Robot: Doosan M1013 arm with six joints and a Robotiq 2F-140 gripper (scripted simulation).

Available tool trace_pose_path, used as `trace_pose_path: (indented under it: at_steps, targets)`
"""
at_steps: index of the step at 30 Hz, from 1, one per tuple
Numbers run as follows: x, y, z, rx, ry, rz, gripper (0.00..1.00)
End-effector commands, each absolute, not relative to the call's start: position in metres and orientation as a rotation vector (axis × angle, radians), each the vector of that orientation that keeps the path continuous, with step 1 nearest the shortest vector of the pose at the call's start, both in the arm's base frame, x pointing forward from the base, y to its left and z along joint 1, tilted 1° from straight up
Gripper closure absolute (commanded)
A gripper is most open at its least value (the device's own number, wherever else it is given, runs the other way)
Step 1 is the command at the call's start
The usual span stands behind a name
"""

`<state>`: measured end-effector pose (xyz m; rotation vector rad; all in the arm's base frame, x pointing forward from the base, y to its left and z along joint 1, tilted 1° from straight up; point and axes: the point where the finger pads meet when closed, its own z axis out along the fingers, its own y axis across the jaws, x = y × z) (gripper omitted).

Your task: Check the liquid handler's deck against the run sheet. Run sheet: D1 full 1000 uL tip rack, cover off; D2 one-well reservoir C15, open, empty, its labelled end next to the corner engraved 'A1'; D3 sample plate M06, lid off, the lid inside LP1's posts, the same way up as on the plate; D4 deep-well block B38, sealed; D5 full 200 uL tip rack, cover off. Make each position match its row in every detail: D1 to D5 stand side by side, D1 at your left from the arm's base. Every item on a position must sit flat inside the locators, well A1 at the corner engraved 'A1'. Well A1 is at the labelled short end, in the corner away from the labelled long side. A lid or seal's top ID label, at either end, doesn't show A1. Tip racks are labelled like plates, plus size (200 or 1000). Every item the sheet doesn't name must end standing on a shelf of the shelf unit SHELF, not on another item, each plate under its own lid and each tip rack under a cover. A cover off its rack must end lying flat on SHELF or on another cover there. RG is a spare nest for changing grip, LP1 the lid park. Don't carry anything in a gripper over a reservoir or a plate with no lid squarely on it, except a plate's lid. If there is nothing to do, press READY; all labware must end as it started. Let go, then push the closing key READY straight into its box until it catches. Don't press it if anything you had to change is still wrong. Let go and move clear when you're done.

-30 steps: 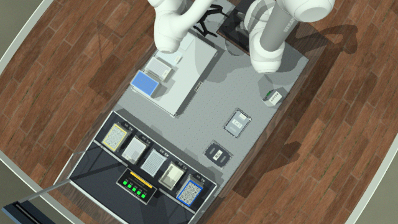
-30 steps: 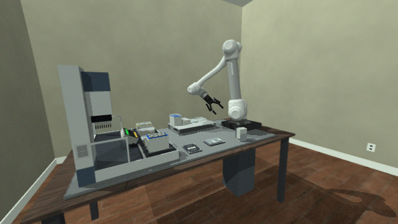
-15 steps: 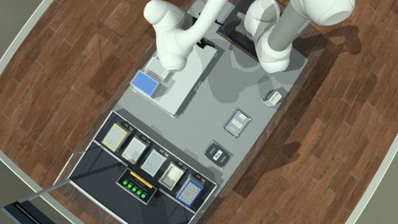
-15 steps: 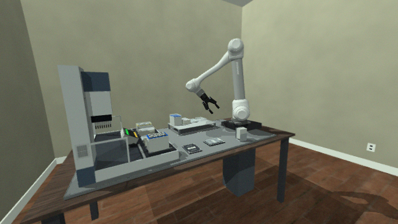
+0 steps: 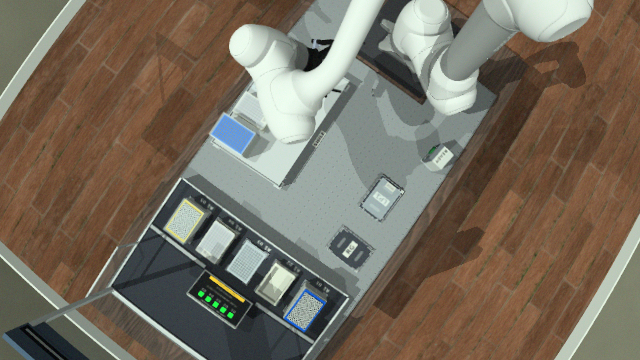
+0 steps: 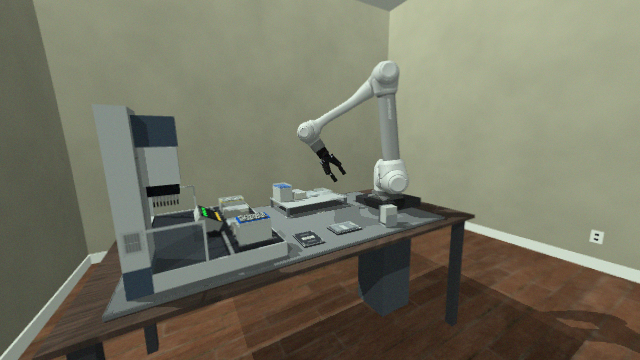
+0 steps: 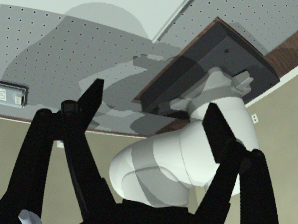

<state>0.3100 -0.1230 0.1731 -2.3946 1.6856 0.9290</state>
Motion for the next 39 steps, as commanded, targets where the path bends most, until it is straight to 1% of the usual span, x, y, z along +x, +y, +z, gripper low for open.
trace_pose_path:
  at_steps: [1,9,11,26,28,39]
  targets:
    - [0.325,-0.12,0.176,-2.457,1.621,0.892,0.21]
    - [0.364,-0.112,0.184,-2.604,1.449,0.796,0.21]
    - [0.364,-0.112,0.184,-2.604,1.449,0.796,0.21]
    - [0.436,-0.096,0.199,-2.836,1.099,0.6,0.21]
    - [0.436,-0.096,0.199,-2.836,1.099,0.6,0.21]
    - [0.488,-0.085,0.209,-2.969,0.825,0.446,0.21]
